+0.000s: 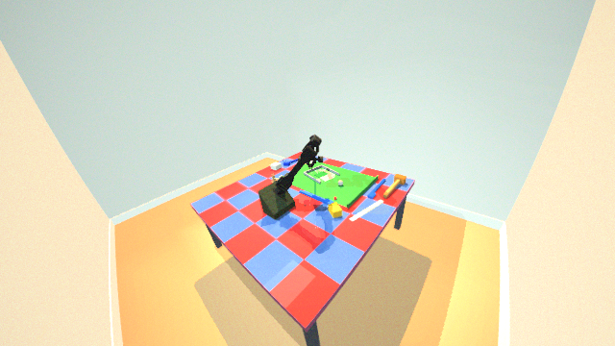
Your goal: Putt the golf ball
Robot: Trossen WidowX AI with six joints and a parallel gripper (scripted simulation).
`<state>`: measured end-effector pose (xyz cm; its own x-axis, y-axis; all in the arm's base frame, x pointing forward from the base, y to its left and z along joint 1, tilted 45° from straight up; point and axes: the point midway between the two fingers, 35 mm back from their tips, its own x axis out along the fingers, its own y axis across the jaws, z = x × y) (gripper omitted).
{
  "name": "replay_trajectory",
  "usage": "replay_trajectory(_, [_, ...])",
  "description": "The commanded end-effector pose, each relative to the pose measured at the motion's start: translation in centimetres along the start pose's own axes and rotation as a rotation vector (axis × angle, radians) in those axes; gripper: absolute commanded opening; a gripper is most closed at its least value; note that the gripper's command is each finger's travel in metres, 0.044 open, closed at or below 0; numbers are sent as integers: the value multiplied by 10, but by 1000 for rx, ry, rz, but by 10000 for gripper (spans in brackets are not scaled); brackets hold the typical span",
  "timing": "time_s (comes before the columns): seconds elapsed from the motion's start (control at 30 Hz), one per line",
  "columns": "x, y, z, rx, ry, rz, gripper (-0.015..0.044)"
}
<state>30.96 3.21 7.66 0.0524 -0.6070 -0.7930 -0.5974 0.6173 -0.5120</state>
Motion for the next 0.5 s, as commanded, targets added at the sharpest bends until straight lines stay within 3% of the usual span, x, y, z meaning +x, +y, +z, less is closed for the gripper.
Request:
replay_trajectory(0.0, [-1,-19,-20,118,3,-14,0])
replay_trajectory(0.47, [-4,-76,-98,551,23,-68,0])
